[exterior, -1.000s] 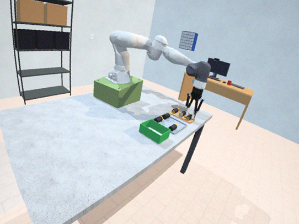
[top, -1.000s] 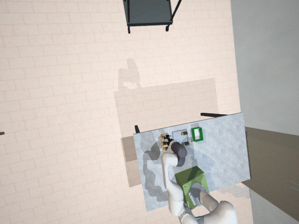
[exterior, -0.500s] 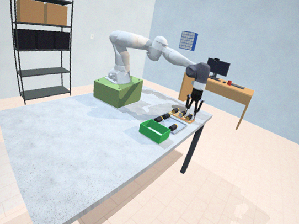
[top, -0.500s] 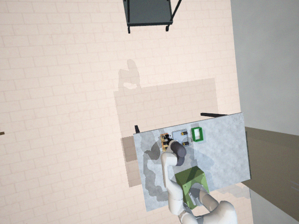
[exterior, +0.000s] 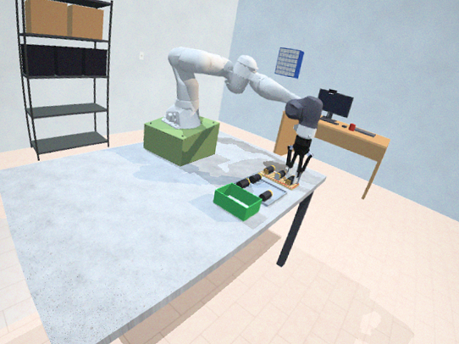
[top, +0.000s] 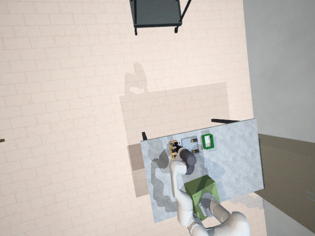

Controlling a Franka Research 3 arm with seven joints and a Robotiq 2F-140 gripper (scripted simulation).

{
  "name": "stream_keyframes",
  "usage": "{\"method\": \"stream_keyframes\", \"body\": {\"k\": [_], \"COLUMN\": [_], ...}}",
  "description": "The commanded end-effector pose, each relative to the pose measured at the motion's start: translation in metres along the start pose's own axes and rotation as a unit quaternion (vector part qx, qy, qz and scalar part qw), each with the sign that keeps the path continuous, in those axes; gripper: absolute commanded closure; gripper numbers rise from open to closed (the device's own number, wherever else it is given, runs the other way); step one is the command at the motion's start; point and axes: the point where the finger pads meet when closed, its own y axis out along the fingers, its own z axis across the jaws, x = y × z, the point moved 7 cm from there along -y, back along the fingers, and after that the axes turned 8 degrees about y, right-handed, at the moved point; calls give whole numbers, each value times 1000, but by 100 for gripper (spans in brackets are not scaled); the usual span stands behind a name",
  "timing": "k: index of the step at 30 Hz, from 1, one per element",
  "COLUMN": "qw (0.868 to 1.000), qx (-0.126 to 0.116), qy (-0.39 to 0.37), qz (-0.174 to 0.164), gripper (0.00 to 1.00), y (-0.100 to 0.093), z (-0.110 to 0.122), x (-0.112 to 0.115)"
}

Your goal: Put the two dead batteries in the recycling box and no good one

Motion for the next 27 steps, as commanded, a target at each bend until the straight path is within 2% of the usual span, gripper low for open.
{"method": "stream_keyframes", "body": {"k": [1,27], "qw": [1000,1000], "qx": [1,1], "qy": [1,1], "qz": [0,0], "gripper": [84,84], "y": [2,-2], "z": [0,0], "x": [0,0]}}
